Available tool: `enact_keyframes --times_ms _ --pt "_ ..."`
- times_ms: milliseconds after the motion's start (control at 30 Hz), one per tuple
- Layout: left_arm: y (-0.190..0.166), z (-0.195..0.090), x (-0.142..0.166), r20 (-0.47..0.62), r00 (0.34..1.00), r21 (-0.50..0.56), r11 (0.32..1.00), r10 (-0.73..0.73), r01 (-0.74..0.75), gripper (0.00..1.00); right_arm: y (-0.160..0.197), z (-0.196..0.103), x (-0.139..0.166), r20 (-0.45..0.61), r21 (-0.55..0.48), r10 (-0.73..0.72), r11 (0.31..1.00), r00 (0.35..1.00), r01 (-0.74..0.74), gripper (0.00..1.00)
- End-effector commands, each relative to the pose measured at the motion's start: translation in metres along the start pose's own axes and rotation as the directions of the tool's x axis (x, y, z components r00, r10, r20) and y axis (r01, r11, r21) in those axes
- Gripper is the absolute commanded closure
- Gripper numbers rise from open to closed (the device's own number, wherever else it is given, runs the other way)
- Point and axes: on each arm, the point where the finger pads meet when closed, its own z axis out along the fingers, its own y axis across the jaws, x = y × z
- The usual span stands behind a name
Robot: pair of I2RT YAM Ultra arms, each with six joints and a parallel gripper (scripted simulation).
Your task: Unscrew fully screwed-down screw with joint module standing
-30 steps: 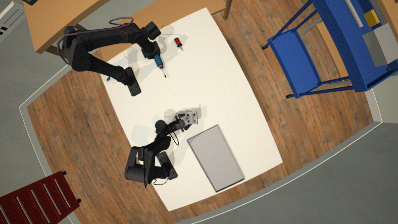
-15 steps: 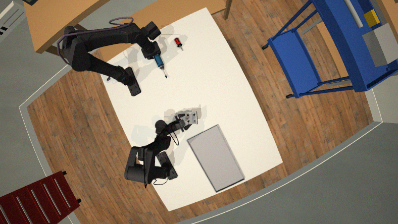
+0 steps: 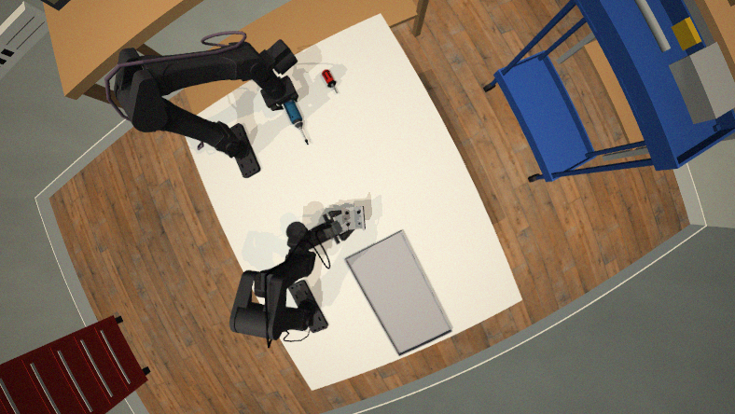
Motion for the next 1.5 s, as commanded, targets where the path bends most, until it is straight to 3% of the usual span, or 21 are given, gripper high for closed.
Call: enact_keyframes --times_ms 0,167,200,1300,1467 --pt "-0.004 -0.001 -0.001 0.004 1.0 0.015 1.0 0.003 -0.003 0.43 0.002 0.0 -0.005 0.013 -0.003 0.019 1.0 1.0 -0.019 0.41" --pt "-0.004 -0.001 -0.001 0.004 1.0 0.015 1.0 0.003 -0.003 0.43 0.002 0.0 -0.005 0.013 -0.003 0.019 1.0 1.0 -0.019 0.41" --pt "-0.004 -0.001 -0.001 0.004 1.0 0.015 1.0 0.003 -0.003 0.35 0.002 0.0 -0.005 0.013 -0.003 0.019 1.0 1.0 -0.019 0.41" --pt "-0.004 -0.001 -0.001 0.004 1.0 0.015 1.0 0.003 -0.003 0.35 0.002 0.0 -0.005 0.013 -0.003 0.019 1.0 1.0 -0.019 0.41" --pt "-0.009 -0.021 -0.001 0.011 1.0 0.038 0.999 0.011 -0.011 0.35 0.002 0.0 -0.005 0.013 -0.003 0.019 1.0 1.0 -0.019 0.41"
